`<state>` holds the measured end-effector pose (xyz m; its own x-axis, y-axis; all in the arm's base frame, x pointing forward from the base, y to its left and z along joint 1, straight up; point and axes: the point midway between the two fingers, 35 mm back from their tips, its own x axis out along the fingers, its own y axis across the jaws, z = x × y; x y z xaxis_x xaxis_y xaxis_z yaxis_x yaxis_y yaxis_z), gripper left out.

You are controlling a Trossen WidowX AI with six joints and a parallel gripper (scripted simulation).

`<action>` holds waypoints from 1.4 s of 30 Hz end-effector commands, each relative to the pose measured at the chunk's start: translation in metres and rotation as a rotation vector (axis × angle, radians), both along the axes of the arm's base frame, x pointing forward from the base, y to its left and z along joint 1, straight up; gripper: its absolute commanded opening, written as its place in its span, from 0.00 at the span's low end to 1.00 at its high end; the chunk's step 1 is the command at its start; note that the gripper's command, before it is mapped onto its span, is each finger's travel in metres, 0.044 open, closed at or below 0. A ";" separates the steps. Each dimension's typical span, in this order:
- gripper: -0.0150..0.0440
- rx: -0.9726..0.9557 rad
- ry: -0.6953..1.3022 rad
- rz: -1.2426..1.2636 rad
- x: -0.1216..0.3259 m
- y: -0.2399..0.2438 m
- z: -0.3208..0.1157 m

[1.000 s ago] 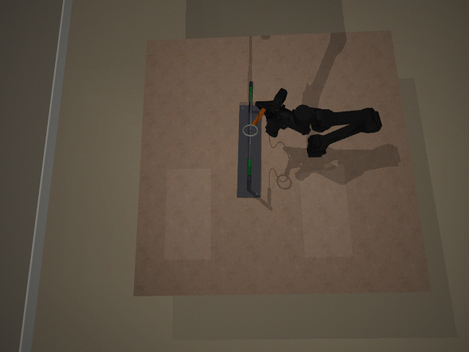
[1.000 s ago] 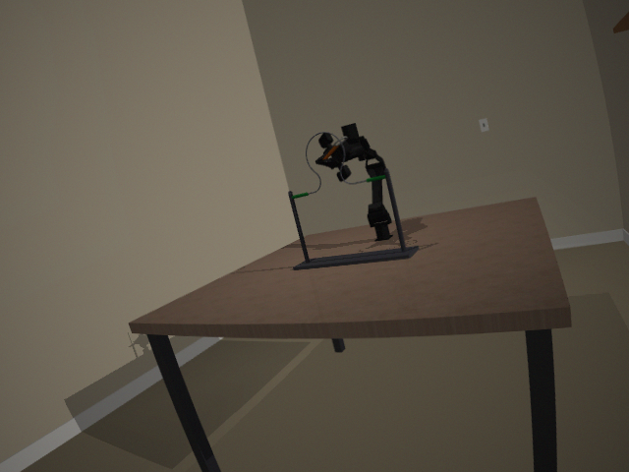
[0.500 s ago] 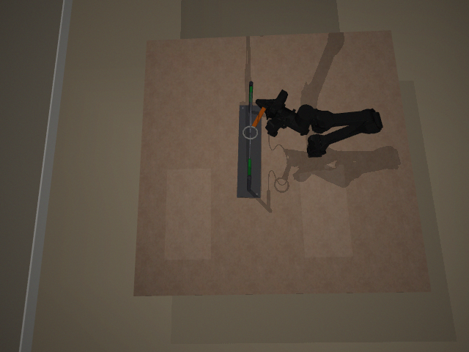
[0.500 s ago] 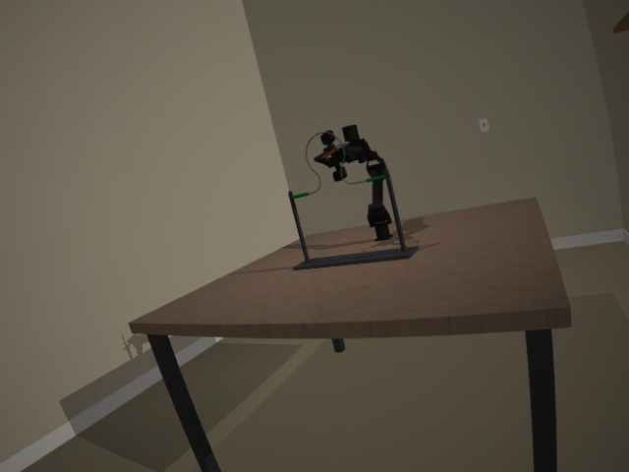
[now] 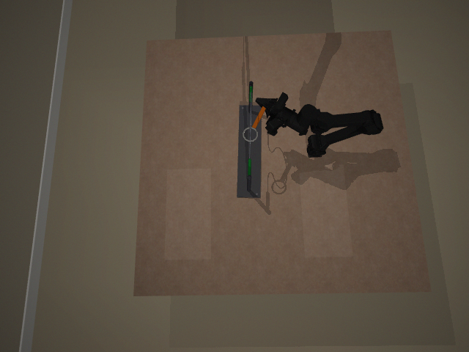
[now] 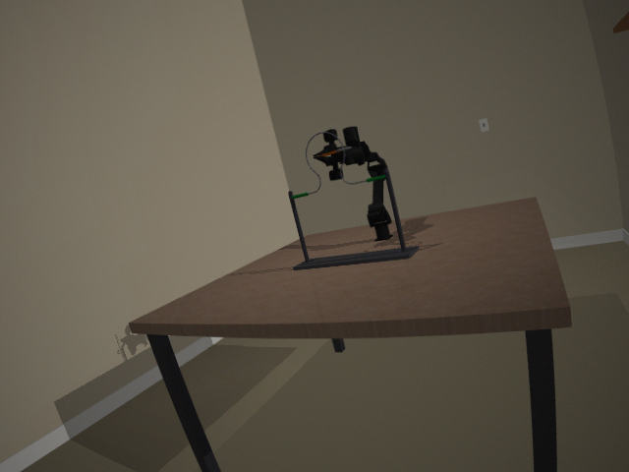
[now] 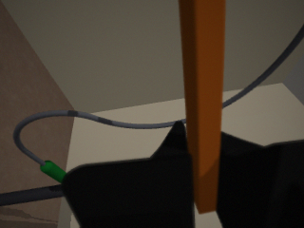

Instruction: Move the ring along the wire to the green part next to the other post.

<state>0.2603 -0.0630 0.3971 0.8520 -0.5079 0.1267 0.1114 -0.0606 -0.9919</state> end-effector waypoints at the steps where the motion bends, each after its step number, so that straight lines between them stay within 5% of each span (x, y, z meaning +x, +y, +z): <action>1: 0.00 -0.052 0.004 0.001 0.000 0.000 0.001; 42: 0.00 -0.553 0.031 -0.008 0.000 0.005 0.019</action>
<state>0.2604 -0.0580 0.4164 0.8550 -0.3902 0.3417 0.0821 -0.5486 -0.8320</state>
